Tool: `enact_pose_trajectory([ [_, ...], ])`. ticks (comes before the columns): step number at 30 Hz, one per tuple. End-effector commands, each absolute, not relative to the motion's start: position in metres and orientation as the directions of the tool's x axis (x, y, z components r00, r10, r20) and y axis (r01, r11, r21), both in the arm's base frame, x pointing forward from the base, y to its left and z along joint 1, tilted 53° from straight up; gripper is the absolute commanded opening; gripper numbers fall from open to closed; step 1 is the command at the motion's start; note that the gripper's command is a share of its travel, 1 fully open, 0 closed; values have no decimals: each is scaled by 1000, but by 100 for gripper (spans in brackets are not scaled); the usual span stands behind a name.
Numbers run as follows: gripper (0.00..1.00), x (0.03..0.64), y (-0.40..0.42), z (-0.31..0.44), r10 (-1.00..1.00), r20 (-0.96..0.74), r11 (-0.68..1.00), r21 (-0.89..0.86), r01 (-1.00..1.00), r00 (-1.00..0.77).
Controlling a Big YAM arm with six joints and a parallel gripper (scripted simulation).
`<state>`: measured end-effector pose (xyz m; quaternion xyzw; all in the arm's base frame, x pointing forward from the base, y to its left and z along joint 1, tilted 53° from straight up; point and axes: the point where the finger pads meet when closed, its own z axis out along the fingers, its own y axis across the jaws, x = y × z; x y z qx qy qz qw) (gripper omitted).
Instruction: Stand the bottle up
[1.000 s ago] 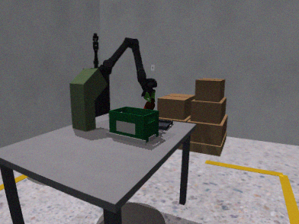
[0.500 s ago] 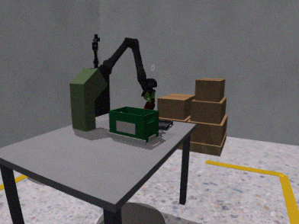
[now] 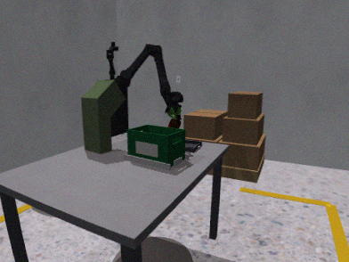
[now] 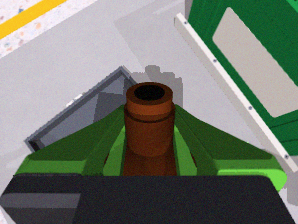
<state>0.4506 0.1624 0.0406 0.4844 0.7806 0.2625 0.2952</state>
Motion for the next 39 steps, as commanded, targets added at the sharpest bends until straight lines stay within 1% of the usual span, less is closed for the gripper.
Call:
enact_pose_trajectory([
  [1,0,450,167,43,914,-207,385,708,592,-348],
  [14,0,450,166,39,919,-247,387,702,597,-306],
  [15,0,456,153,49,931,-249,362,717,596,-267],
  [18,0,450,167,41,921,-265,386,706,593,-284],
  [25,0,454,159,44,928,-293,373,710,597,-231],
  [31,0,450,168,43,923,-305,385,709,590,-236],
  [32,0,456,154,49,931,-304,362,720,593,-201],
  [39,0,452,163,46,925,-314,380,713,589,-215],
])
